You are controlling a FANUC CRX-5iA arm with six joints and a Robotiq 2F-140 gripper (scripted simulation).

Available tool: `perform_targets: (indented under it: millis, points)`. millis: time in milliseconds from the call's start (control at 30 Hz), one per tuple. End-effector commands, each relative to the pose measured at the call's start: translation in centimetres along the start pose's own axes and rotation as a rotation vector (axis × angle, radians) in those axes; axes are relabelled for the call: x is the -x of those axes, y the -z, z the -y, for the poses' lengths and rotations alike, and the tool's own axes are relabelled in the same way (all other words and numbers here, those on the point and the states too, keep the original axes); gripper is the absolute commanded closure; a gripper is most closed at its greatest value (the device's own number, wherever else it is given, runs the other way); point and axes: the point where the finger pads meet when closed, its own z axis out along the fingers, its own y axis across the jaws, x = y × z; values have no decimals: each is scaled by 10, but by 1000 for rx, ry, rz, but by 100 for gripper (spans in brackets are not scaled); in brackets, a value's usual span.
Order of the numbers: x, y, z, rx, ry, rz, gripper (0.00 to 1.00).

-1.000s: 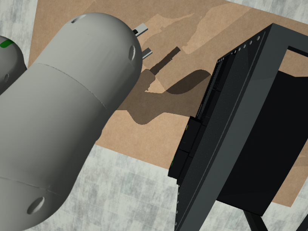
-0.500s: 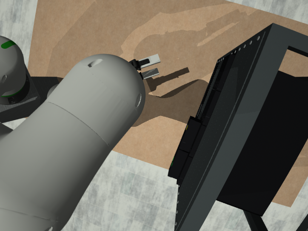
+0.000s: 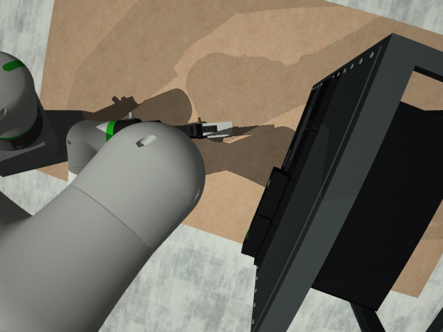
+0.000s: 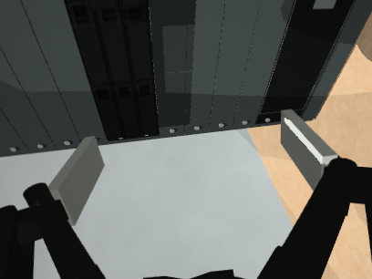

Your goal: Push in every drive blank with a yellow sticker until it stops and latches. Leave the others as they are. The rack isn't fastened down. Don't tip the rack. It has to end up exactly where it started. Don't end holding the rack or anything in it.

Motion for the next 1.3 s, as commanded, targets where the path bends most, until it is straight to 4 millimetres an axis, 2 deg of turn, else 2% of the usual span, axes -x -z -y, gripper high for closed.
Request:
perform_targets:
  millis: [0,100,167,667,1267]
  points:
    - [-20,3,2,-13,-23,-56,0]
    - [-36,6,4,-25,-40,-101,0]
    - [-36,6,4,-25,-40,-101,0]
    - [-98,26,11,-83,-96,-271,0]
    - [-133,42,17,-123,-122,-367,0]
